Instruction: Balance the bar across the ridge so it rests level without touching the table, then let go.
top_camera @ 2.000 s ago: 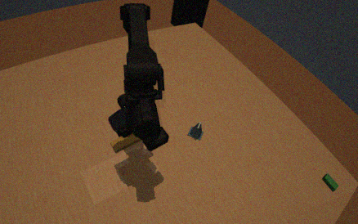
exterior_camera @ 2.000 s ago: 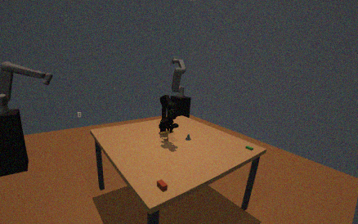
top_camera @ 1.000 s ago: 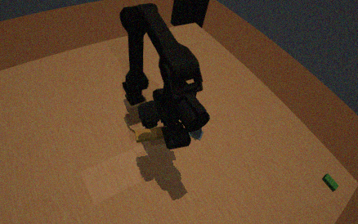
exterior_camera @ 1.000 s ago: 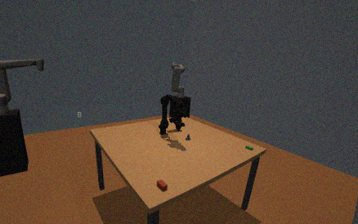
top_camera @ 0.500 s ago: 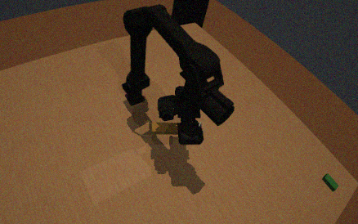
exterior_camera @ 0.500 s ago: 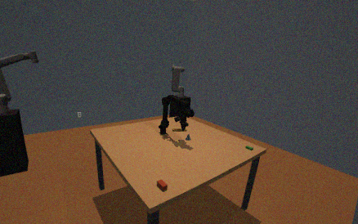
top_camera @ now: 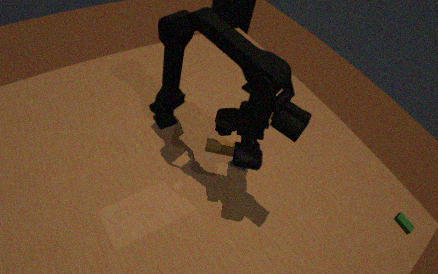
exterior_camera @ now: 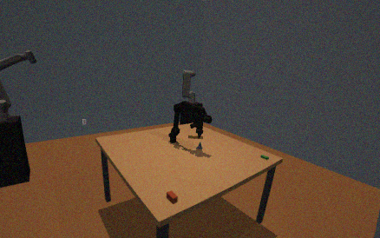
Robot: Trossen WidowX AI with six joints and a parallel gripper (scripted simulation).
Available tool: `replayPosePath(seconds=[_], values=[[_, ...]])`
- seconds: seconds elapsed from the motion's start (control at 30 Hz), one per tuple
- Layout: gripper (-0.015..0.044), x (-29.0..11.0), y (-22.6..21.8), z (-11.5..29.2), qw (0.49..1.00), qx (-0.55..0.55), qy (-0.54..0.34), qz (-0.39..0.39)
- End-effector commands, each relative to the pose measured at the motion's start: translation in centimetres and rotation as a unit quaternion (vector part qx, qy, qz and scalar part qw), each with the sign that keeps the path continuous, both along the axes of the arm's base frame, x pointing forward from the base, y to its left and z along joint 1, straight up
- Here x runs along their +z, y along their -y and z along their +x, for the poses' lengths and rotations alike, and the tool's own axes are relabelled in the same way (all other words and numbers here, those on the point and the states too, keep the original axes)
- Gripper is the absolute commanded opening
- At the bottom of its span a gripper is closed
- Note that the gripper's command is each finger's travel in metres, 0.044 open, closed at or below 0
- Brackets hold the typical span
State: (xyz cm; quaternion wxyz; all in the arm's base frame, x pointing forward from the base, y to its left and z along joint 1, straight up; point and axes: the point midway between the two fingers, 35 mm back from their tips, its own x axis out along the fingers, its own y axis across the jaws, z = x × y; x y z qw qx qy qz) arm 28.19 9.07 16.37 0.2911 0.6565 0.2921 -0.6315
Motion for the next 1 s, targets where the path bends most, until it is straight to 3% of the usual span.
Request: replayPosePath(seconds=[0.0, 0.4, 0.97], values=[[0.0, -0.1, -1.6, 0.1, 1.0, -0.031, -0.002, -0.002], [0.0, -0.2, -5.7, 0.2, 0.993, -0.118, -0.003, 0.003], [0.0, -2.3, -6.0, 0.4, 0.992, -0.122, -0.003, 0.003]])
